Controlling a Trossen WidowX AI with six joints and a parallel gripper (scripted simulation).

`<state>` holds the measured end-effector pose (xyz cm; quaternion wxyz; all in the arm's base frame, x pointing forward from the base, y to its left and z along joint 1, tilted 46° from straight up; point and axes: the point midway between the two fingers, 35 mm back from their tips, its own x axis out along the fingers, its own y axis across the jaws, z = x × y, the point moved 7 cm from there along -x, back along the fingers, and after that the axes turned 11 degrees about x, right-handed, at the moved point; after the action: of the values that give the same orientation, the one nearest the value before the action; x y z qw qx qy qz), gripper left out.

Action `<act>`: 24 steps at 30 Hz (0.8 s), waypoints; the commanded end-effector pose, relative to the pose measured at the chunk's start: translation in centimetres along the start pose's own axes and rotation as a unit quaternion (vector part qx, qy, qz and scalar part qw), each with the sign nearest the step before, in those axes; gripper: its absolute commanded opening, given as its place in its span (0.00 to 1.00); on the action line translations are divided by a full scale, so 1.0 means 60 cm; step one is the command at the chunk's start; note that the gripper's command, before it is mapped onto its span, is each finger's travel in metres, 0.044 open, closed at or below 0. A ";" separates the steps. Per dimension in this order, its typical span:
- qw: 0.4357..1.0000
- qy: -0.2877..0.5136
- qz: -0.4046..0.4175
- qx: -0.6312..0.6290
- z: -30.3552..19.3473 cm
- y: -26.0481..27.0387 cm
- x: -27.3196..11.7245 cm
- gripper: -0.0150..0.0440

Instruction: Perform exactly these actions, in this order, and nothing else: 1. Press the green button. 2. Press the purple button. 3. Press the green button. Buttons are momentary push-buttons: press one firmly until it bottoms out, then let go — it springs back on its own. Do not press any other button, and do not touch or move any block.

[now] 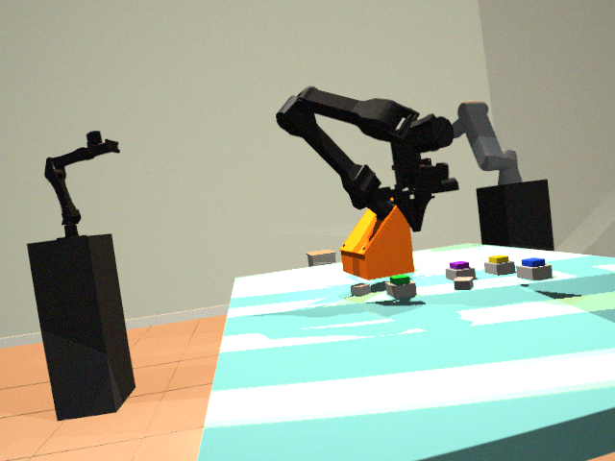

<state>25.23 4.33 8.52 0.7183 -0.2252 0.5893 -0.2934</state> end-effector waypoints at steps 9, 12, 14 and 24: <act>1.000 -0.004 -0.013 -0.001 0.017 -0.078 0.002 0.29; 1.000 -0.004 -0.012 0.000 0.020 -0.078 0.063 0.29; 1.000 -0.005 -0.014 -0.001 0.018 -0.081 0.097 0.29; 1.000 -0.005 -0.014 -0.001 0.018 -0.081 0.107 0.29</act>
<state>26.35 -3.29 7.90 0.7197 -0.2301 0.5810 -0.3026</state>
